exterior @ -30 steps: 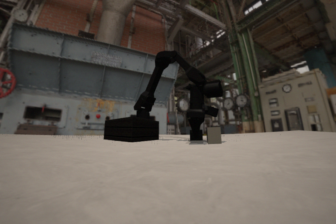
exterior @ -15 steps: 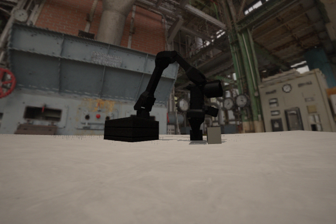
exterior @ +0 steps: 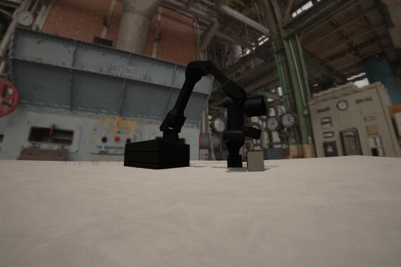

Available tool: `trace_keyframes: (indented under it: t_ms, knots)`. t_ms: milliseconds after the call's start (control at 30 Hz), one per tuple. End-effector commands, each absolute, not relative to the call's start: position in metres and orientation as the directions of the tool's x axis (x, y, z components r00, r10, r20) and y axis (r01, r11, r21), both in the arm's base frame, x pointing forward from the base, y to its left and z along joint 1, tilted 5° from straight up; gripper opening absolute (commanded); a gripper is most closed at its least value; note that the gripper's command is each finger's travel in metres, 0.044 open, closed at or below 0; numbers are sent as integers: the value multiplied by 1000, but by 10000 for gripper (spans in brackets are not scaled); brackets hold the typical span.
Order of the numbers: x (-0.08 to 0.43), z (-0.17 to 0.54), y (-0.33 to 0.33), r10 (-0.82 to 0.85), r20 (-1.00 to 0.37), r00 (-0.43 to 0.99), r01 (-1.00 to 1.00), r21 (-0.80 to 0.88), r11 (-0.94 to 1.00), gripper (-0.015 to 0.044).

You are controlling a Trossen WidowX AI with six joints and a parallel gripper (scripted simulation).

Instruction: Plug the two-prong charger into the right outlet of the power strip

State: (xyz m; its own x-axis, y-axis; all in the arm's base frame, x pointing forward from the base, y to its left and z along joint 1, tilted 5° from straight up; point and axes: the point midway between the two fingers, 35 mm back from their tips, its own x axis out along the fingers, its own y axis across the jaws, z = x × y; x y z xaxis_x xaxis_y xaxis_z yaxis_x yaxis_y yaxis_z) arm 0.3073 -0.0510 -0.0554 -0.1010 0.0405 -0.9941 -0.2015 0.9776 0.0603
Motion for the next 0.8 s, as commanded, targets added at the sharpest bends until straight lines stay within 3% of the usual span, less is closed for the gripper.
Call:
trace_keyframes:
  t_ms: [0,767]
  knots:
    - [307,-55,-51,42,-994,-101,-198,61,978,0]
    - [312,-55,-50,42,-994,-101,-198,61,978,0]
